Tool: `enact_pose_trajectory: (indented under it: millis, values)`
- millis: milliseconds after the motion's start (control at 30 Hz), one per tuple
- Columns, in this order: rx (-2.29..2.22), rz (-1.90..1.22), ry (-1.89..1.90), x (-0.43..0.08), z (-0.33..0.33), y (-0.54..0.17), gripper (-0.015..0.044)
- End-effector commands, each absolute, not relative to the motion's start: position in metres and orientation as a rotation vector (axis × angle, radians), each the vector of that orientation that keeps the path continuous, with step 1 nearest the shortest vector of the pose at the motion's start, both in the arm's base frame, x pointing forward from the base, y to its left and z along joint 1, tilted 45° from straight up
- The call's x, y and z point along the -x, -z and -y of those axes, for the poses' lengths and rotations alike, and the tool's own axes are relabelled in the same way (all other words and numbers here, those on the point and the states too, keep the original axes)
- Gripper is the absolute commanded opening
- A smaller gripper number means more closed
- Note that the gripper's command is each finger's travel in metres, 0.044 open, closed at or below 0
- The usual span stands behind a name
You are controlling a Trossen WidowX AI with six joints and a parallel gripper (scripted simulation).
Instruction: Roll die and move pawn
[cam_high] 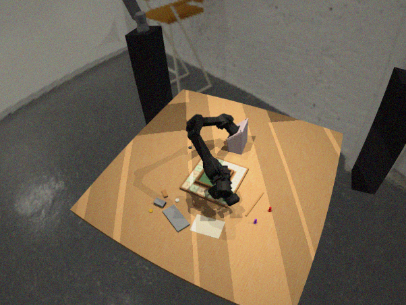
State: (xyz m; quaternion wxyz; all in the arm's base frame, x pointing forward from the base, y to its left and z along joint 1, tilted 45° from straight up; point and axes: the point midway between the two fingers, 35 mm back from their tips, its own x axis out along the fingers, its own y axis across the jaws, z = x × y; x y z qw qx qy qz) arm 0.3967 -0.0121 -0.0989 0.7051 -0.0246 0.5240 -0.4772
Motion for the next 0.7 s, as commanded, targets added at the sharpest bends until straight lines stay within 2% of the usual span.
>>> enact_pose_trajectory:
  millis: [0,67,667]
  values:
    - [0.06,-1.166,1.061,-0.397,0.013,0.099,0.0015]
    - [0.06,-1.166,1.061,-0.397,0.013,0.099,0.0]
    - [0.056,-1.169,1.057,-0.402,-0.066,0.014,0.0]
